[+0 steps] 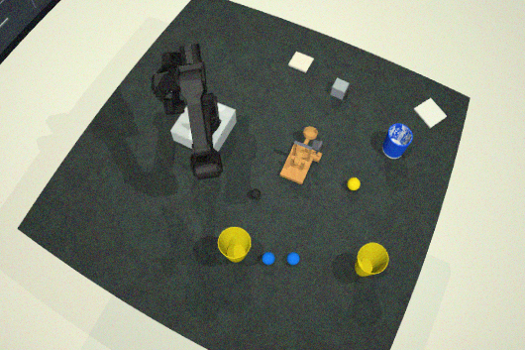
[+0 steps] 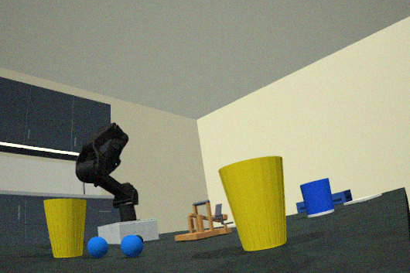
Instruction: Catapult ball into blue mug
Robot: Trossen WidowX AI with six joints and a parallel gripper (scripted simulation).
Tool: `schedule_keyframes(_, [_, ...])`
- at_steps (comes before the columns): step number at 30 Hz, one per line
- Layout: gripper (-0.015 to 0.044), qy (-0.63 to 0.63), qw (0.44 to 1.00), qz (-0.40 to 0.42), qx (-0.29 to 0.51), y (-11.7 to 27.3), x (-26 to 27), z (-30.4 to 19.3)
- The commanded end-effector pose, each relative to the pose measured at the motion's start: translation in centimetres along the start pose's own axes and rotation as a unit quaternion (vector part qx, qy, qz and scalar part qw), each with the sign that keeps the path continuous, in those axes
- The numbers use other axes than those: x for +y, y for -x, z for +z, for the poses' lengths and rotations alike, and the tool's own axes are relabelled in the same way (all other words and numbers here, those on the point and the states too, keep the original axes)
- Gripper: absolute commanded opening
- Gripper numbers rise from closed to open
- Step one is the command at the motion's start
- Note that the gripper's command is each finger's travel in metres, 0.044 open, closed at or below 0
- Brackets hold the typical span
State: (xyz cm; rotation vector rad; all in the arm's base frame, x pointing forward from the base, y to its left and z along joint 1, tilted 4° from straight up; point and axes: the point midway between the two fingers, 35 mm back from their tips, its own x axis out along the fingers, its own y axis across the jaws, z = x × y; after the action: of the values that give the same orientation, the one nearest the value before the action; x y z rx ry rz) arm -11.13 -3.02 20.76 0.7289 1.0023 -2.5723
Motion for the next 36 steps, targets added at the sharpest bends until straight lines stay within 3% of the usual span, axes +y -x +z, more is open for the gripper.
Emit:
schedule_keyframes(1, [0.0426,-0.002,1.000,0.000,0.001,0.0,0.0,0.0])
schedule_keyframes(18, [0.0440,-0.226,0.965,-0.072,0.110,0.2,-5.2,-3.9])
schedule_keyframes(36, [0.0440,-0.477,0.846,-0.161,0.179,2.2,-9.0,-8.5])
